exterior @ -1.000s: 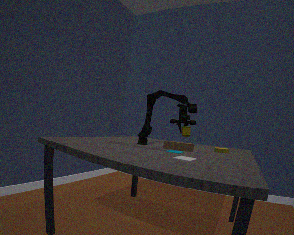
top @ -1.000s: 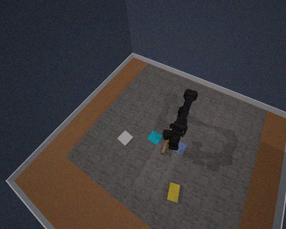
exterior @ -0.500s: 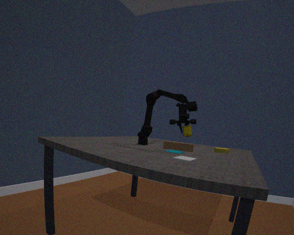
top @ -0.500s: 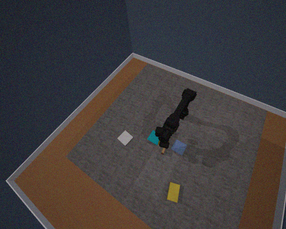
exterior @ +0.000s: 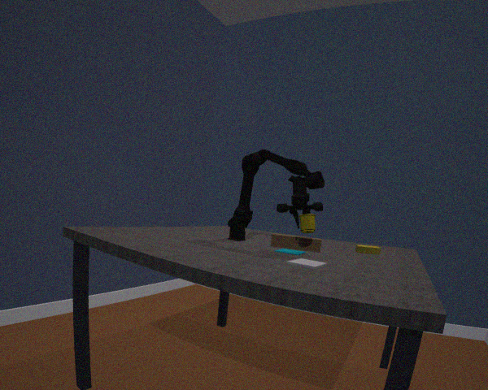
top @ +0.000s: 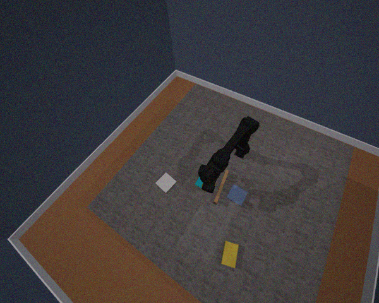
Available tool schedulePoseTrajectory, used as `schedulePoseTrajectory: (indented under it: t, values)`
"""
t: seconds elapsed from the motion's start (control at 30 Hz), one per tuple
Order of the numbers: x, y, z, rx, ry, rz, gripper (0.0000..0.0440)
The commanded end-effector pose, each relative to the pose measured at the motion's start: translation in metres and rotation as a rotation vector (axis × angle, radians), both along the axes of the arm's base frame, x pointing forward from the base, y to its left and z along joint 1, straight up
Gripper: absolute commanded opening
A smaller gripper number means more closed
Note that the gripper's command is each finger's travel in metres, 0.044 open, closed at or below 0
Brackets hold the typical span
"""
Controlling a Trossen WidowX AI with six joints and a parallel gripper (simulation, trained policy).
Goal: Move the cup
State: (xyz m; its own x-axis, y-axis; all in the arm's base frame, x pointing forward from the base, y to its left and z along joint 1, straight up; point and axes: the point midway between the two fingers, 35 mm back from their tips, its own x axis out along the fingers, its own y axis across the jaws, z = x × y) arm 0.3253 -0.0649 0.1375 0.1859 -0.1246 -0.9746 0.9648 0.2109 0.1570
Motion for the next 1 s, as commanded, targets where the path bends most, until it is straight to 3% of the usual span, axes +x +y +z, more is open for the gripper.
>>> schedulePoseTrajectory:
  t: [0.0, 0.57, 0.97]
  values:
    - [-0.002, -0.007, -0.007, -0.007, 0.004, -0.012, 0.0000]
    - [-0.022, -0.026, -0.049, -0.005, 0.027, -0.076, 0.0009]
    - [-0.038, -0.035, -0.068, -0.003, 0.051, -0.118, 0.0081]
